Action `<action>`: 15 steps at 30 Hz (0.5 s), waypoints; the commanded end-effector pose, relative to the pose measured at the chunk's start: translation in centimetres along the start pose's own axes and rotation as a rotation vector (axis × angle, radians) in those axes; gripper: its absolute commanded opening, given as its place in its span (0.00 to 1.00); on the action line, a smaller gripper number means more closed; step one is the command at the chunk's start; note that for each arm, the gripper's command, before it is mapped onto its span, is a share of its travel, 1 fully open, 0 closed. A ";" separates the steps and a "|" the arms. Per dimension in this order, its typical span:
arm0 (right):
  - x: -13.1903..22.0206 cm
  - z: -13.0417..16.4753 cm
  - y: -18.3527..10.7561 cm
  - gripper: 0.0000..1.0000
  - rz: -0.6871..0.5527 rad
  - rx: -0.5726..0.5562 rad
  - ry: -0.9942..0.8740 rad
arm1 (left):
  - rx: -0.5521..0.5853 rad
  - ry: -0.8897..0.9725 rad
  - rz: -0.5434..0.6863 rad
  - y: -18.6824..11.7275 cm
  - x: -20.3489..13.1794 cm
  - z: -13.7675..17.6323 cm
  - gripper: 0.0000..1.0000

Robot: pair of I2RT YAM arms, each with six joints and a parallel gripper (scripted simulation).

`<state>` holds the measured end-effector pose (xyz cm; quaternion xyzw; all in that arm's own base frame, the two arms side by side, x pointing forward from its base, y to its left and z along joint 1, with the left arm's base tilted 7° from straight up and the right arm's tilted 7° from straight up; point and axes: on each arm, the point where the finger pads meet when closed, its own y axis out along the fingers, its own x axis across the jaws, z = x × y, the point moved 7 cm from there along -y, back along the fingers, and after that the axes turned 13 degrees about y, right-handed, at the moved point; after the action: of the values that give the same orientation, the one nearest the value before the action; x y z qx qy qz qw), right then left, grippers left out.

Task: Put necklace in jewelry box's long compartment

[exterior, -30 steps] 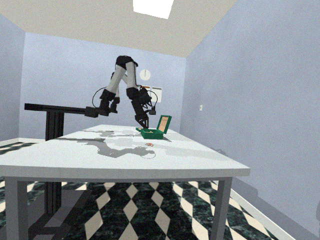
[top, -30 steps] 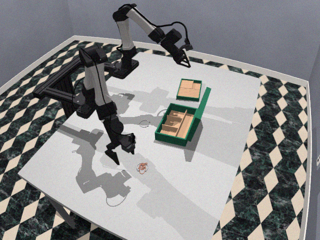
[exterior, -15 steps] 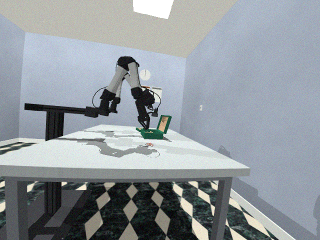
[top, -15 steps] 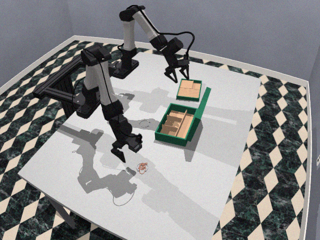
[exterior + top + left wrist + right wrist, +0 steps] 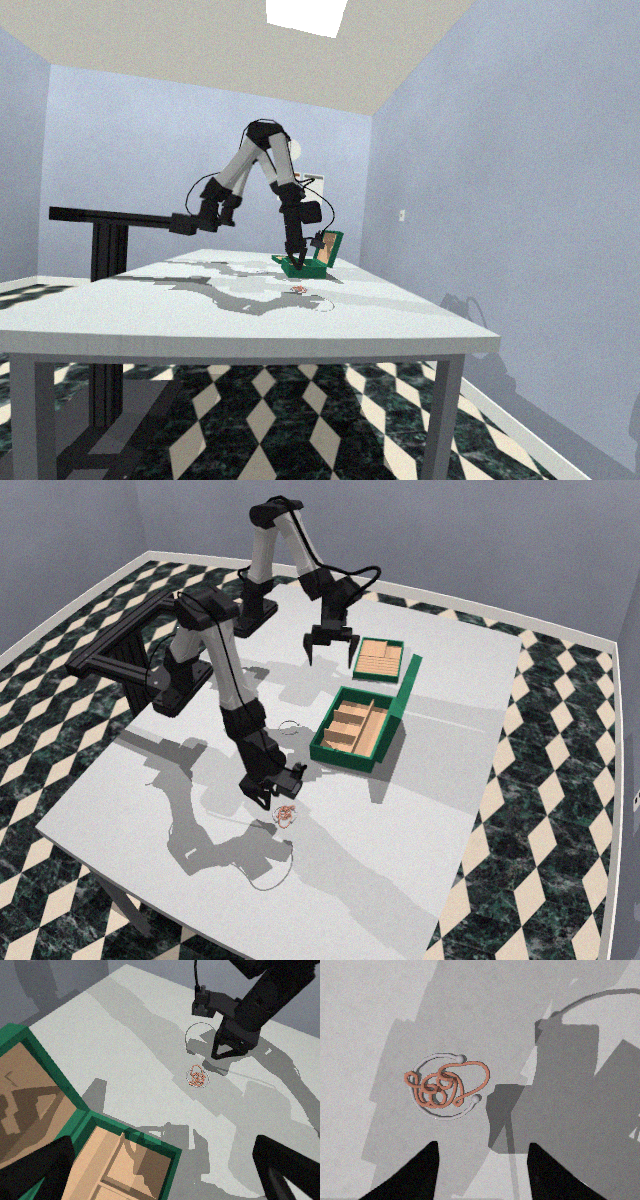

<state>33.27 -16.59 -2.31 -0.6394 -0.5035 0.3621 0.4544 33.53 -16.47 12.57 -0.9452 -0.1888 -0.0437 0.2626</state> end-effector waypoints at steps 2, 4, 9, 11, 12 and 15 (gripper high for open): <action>0.0 -1.2 2.0 0.21 -0.011 0.125 -0.194 | -0.165 0.250 0.186 2.6 -1.6 -2.2 1.00; 0.0 -1.6 3.1 0.13 -0.020 0.157 -0.245 | -0.182 0.274 0.229 3.4 -2.4 -2.2 1.00; 0.1 -2.1 4.4 0.13 -0.031 0.194 -0.303 | -0.197 0.293 0.262 4.1 -3.1 -2.3 1.00; 0.1 -2.3 5.2 0.13 -0.037 0.210 -0.332 | -0.207 0.305 0.276 4.3 -3.4 -2.4 1.00; 0.1 -2.3 5.6 0.13 -0.040 0.217 -0.343 | -0.211 0.311 0.276 4.3 -3.4 -2.4 1.00; 0.2 -2.7 6.7 0.13 -0.044 0.228 -0.370 | -0.214 0.314 0.278 4.3 -3.4 -2.5 1.00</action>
<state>37.08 -17.43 -7.84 -0.5189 -0.5414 0.4938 0.4402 31.62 -21.64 11.17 -0.9671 -0.0216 -0.1461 0.2069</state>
